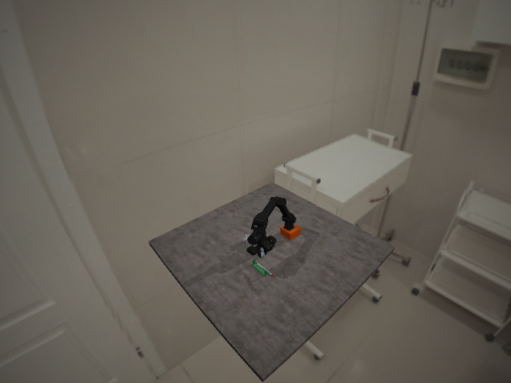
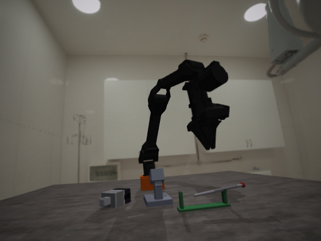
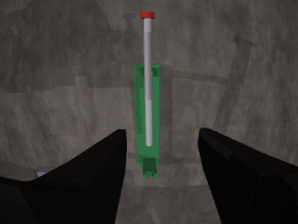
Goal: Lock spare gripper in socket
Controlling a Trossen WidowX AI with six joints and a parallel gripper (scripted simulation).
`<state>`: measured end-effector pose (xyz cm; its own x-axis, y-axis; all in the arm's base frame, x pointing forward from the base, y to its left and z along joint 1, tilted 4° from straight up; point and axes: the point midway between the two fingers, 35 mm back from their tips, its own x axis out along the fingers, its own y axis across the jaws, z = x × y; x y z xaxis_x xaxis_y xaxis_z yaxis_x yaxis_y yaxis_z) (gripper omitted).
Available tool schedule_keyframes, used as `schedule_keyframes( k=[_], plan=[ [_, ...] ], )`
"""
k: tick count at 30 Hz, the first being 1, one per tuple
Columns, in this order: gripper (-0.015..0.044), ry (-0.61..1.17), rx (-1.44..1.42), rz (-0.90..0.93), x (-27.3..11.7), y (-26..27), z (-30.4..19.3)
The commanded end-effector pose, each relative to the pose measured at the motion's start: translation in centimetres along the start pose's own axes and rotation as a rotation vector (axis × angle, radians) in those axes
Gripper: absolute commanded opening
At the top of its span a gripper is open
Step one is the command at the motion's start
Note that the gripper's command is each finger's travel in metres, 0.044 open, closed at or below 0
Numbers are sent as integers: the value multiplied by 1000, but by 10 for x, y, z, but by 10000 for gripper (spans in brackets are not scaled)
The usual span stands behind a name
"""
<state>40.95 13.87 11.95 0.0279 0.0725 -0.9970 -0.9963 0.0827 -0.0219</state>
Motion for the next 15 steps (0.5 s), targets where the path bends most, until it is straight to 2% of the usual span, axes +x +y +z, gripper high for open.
schedule_keyframes(
  k=[1, 9, 15],
  plan=[
    [180, 12, -9, 16, 7, 2, 0],
    [180, 12, -9, 16, 72, 4, -8],
    [180, 12, -9, 16, 77, 4, -8]
  ],
)
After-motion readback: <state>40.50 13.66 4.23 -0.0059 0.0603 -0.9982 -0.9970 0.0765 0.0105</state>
